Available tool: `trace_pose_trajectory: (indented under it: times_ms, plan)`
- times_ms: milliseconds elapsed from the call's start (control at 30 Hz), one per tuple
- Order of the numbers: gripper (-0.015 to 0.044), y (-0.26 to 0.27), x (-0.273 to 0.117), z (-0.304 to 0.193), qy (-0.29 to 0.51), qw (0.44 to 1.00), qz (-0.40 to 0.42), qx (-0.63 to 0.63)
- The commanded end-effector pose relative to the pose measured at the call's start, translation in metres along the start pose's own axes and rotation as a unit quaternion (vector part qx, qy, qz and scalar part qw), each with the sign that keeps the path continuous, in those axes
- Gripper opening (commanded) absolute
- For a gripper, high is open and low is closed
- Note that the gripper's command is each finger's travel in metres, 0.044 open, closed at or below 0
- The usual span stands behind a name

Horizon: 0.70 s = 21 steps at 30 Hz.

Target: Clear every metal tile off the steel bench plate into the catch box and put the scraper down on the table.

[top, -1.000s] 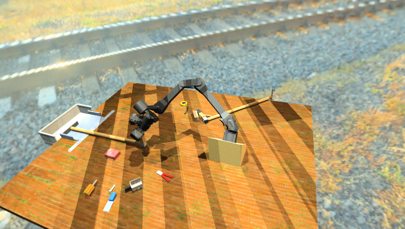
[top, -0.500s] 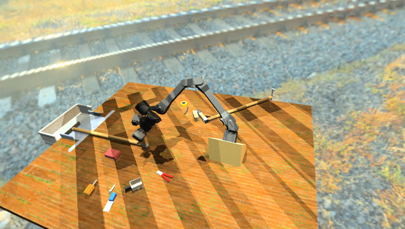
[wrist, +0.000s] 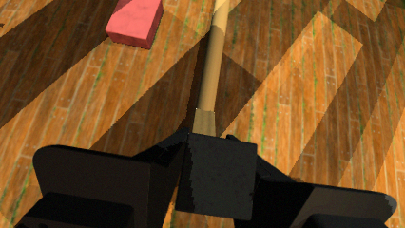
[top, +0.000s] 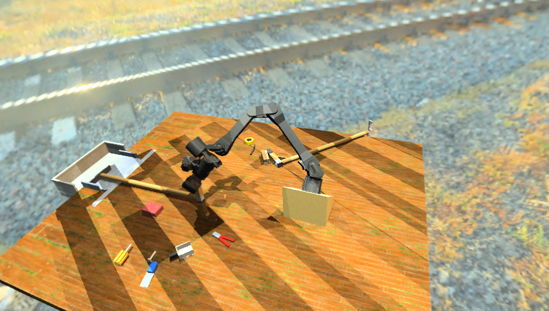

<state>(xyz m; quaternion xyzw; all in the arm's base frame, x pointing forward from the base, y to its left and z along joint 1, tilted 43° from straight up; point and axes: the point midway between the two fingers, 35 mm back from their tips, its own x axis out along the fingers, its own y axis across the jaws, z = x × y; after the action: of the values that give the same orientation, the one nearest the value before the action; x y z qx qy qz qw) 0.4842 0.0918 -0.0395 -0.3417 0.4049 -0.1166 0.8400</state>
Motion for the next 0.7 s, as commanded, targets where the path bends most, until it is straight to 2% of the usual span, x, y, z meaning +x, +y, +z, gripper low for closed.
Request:
trace_pose_trajectory:
  times_ms: [0, 667]
  plan:
    - [0.0000, 0.003, -0.007, 0.001, -0.007, 1.000, 0.002, 0.000]
    - [0.0000, 0.006, -0.021, -0.015, -0.007, 1.000, 0.003, 0.000]
